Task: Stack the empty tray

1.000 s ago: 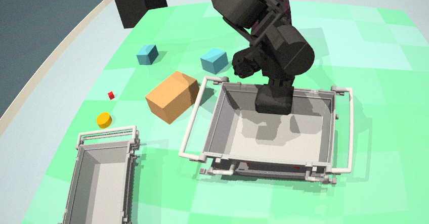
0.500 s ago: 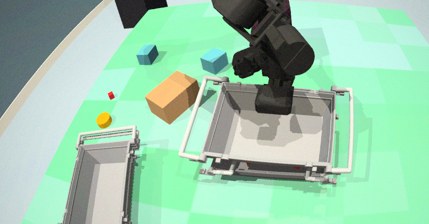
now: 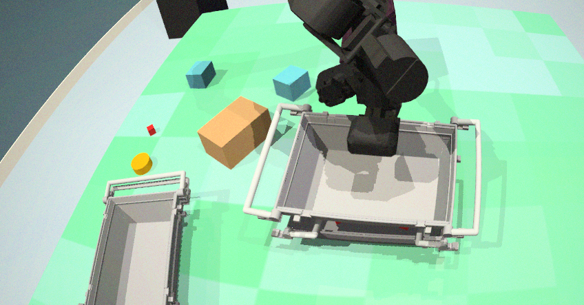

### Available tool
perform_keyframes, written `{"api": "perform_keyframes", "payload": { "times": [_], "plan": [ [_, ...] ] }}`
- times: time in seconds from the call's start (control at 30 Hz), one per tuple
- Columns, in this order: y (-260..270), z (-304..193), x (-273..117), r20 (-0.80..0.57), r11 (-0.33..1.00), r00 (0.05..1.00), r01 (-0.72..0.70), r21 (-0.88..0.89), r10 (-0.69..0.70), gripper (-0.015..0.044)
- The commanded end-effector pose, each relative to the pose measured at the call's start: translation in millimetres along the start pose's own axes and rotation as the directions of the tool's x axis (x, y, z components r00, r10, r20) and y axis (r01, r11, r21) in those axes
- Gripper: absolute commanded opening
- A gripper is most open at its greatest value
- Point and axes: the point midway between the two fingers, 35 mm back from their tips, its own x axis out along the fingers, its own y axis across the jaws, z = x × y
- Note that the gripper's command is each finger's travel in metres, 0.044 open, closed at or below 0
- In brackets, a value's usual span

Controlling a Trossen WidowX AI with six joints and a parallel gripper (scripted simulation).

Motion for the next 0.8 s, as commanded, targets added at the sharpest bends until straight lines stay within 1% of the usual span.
{"api": "perform_keyframes", "payload": {
  "times": [0.0, 0.27, 0.77],
  "plan": [
    [-0.3, 0.0, 0.3, 0.000, 1.000, 1.000, 0.001, 0.000, -0.001, 0.0000],
    [-10.3, 1.2, 12.4, 0.001, 1.000, 1.000, 0.027, -0.014, -0.027, 0.0000],
    [-10.6, 1.2, 12.8, 0.001, 1.000, 1.000, 0.028, -0.014, -0.028, 0.0000]
  ]
}}
